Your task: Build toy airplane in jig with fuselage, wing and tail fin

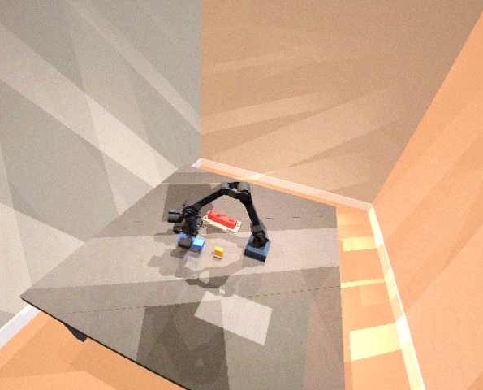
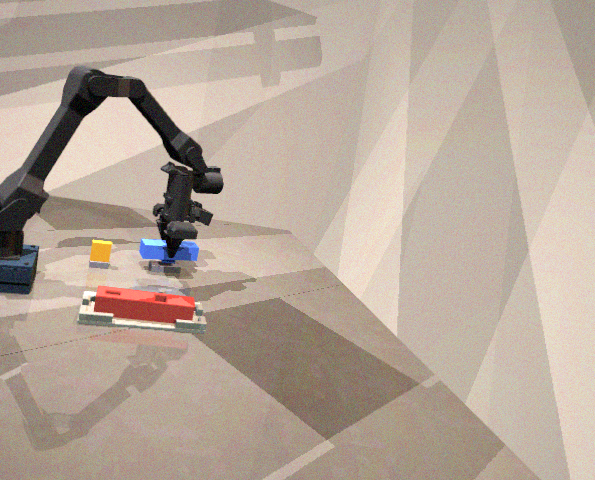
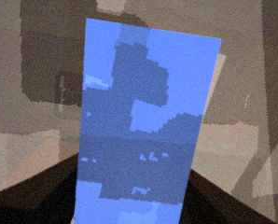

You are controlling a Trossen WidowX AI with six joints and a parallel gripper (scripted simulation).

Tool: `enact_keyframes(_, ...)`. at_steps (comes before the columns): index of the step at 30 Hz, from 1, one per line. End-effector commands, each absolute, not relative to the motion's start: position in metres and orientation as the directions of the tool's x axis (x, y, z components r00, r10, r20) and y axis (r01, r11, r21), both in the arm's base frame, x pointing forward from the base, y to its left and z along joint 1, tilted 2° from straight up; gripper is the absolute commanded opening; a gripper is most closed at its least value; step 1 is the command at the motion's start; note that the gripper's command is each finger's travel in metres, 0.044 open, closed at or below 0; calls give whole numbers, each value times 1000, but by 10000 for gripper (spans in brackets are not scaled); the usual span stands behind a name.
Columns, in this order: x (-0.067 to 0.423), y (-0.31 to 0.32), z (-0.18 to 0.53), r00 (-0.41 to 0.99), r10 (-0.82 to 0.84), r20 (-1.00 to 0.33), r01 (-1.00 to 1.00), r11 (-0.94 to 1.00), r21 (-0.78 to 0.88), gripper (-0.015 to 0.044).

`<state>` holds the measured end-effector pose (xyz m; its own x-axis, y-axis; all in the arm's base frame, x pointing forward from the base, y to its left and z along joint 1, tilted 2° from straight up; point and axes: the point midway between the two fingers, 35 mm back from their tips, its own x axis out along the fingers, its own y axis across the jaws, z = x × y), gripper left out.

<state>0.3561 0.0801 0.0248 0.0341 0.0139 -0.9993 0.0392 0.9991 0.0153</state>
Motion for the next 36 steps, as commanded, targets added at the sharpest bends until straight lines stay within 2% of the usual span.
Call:
enact_keyframes(1, 359, 80, 41, 44, 13, -999, 35, 999, 15, 0)
enact_keyframes(29, 352, 78, 129, 9, 23, -1000, 57, 998, 24, 0)
enact_keyframes(36, 352, 73, 130, 8, 23, -1000, 33, 999, 23, 0)
